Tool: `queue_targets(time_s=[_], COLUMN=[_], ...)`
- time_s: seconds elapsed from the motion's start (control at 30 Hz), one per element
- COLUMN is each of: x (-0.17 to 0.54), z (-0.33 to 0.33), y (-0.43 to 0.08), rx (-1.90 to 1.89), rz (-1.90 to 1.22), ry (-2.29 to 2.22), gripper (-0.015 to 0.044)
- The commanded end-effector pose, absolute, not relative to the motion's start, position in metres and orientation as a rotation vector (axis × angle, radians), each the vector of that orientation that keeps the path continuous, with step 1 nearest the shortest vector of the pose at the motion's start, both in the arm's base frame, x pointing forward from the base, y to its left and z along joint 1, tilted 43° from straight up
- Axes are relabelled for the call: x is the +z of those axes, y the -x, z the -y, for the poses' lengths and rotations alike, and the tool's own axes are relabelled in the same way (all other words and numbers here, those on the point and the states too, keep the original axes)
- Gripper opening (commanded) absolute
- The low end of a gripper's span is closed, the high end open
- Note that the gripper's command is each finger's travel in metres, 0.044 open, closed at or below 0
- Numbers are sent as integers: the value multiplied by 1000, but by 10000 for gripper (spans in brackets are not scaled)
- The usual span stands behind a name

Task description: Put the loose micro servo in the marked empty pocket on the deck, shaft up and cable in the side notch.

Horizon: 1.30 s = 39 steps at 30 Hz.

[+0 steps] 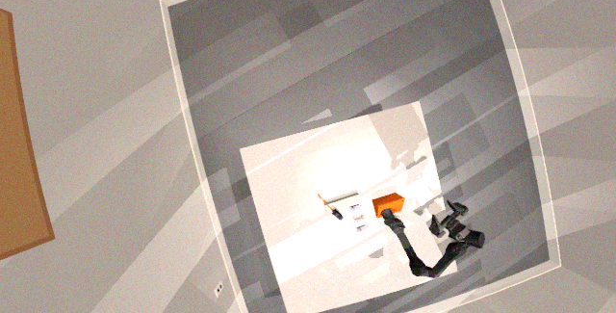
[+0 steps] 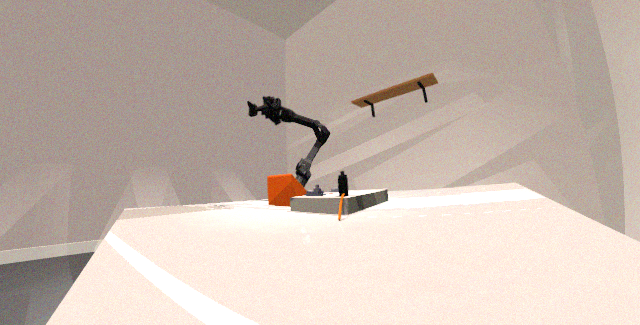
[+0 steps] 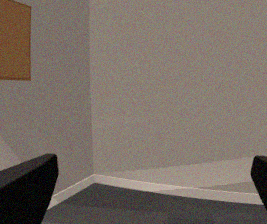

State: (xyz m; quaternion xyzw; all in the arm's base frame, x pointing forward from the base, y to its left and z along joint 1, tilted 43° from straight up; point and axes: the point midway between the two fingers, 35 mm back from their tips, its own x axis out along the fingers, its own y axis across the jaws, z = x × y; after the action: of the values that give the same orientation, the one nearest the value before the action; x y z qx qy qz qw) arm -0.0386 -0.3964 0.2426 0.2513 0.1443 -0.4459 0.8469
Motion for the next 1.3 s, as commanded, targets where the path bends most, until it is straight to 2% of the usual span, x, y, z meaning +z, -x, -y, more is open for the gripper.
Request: queue_targets(time_s=[0.0,0.37,0.6,1.27], x=[237,215,211,176], z=[398,400,399,382], y=[27,-30,-41,-128], rx=[-901,-696,-659,-327], rz=[-340,-485,-505,-659], ry=[-505,-364,-346,-153], gripper=[440,440,440,440])
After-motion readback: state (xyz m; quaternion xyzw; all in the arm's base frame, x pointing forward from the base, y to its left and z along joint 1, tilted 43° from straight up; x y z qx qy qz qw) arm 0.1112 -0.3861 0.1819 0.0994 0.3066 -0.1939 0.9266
